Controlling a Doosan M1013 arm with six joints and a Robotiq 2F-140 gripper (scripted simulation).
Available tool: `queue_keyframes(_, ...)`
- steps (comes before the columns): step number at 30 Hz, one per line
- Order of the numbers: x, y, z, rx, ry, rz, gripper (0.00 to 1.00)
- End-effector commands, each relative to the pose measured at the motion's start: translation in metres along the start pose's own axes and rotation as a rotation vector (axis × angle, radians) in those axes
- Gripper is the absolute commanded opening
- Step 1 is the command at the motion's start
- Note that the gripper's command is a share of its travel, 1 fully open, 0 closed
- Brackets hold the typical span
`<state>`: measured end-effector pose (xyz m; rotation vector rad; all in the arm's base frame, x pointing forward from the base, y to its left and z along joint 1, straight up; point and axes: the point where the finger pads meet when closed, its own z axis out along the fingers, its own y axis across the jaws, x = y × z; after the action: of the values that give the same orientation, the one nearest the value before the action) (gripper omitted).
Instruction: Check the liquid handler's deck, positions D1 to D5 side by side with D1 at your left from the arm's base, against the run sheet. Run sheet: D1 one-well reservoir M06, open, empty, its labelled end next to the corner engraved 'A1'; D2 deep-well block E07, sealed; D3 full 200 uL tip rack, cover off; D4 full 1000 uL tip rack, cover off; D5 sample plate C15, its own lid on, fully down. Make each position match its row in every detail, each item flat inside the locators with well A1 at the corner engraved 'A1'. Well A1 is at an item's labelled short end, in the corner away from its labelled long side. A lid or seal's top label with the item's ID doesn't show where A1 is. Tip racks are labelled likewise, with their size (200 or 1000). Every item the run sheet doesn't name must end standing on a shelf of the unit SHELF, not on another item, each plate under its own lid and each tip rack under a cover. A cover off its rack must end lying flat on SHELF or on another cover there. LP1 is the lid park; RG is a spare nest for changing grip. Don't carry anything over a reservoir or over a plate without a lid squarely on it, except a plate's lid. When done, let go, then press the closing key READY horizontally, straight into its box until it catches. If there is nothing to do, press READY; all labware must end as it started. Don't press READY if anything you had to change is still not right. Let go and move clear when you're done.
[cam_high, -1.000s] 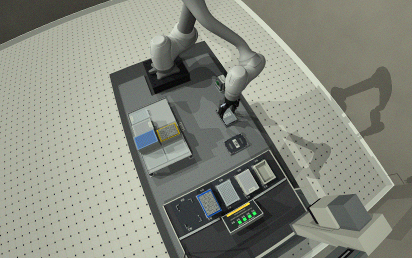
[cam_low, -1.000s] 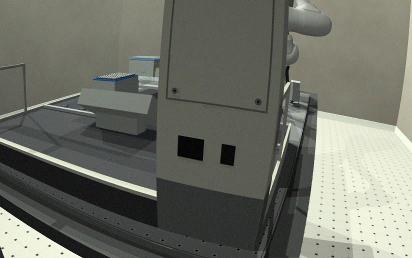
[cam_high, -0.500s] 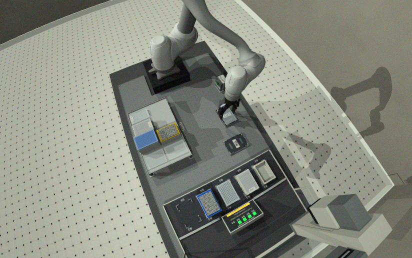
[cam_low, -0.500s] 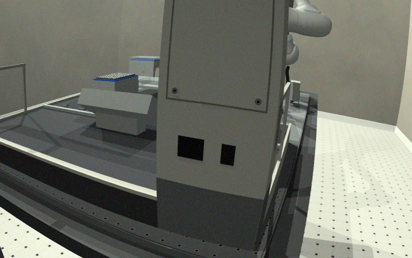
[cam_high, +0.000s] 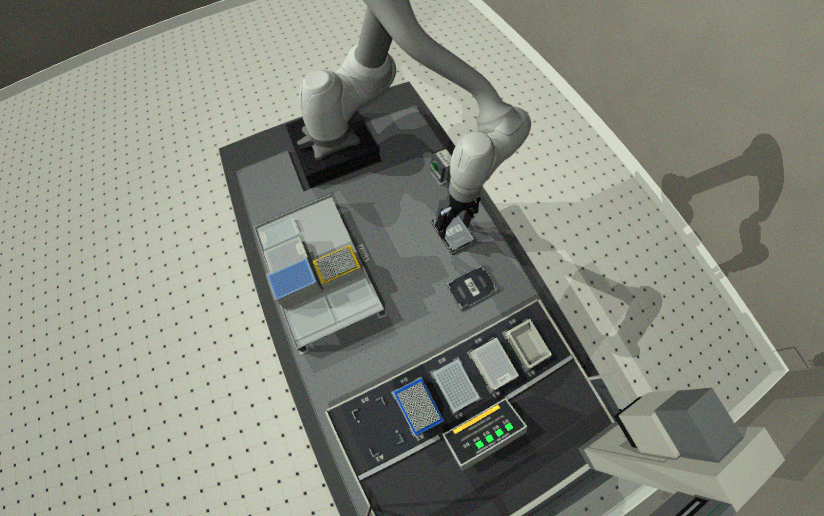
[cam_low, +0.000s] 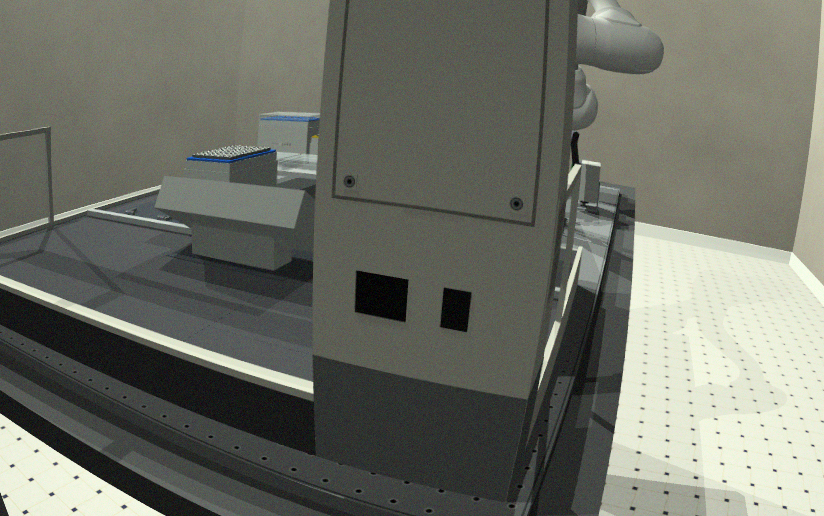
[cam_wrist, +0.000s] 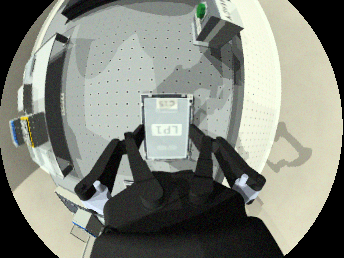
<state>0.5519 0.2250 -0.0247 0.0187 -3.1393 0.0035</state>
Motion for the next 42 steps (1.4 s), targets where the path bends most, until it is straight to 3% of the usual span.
queue_keyframes(1, 0.000, 0.000, -0.001, -0.001, -0.001, 0.000, 0.66)
queue_keyframes(23, 0.000, 0.000, -0.001, -0.001, -0.001, 0.000, 0.66)
queue_keyframes(42, 0.000, 0.000, -0.029, -0.001, -0.001, 0.000, 0.66)
